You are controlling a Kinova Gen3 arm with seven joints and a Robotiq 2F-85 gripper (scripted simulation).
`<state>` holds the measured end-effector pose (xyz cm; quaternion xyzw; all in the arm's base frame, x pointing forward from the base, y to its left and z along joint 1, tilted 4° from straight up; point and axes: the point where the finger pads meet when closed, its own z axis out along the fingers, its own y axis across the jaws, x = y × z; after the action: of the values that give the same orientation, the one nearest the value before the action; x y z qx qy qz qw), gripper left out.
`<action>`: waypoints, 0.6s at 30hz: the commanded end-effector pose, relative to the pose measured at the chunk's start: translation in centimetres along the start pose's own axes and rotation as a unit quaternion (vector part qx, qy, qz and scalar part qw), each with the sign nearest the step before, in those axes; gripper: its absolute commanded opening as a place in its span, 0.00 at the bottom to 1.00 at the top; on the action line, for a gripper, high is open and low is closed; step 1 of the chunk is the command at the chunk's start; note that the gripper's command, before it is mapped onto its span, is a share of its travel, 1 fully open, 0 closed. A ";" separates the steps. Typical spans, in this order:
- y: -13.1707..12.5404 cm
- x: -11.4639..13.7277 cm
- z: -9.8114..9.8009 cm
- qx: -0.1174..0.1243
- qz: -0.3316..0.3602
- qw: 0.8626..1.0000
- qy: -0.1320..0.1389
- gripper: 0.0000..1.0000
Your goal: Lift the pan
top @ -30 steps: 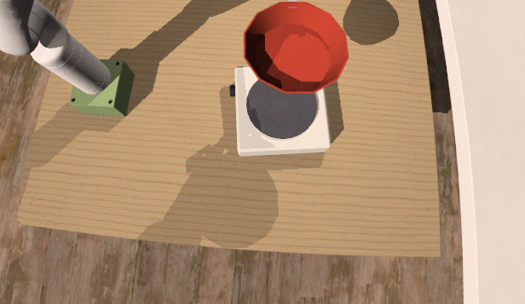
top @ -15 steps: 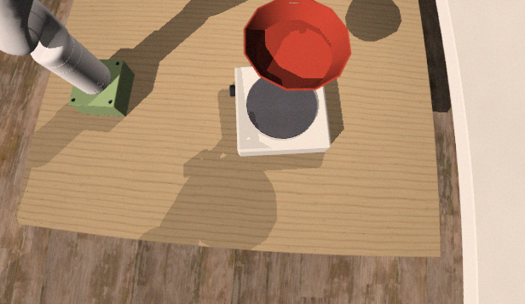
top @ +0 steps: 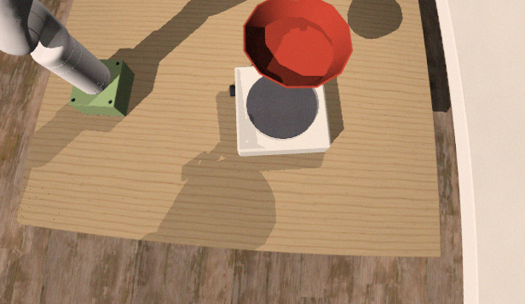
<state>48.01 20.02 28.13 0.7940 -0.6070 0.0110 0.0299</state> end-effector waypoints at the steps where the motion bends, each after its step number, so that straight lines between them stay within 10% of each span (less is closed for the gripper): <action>1: 0.0 0.0 -0.2 0.002 0.000 1.000 0.000 0.00; 18: 0.0 0.0 -0.7 0.002 0.000 1.000 0.000 0.00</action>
<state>48.01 20.06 28.66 0.7941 -0.6070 0.0111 0.0294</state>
